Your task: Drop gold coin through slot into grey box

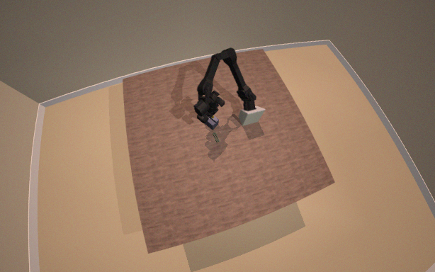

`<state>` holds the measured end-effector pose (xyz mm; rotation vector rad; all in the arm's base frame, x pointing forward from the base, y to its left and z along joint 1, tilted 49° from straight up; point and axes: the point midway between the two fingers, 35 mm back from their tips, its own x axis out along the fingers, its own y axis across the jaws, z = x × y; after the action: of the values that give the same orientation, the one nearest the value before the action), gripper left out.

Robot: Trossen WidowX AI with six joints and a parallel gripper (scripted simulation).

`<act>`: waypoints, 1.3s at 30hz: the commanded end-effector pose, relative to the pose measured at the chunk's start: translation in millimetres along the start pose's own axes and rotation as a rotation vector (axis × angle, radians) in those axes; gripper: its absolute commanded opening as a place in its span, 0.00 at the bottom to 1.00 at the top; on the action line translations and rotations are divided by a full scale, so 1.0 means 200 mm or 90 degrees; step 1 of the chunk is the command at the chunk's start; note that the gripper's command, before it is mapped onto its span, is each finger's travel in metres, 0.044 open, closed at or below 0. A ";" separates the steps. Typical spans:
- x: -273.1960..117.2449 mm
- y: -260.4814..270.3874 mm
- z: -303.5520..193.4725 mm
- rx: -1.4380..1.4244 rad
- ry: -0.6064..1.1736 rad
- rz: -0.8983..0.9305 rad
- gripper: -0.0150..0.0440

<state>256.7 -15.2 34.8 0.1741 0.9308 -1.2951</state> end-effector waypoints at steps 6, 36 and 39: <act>0.01 0.00 0.00 -0.001 0.000 -0.001 0.25; 0.09 0.00 0.00 -0.005 0.000 -0.001 0.25; 0.09 0.00 0.00 -0.005 0.000 -0.001 0.25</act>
<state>256.0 -26.6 23.8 0.1763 0.9342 -1.2935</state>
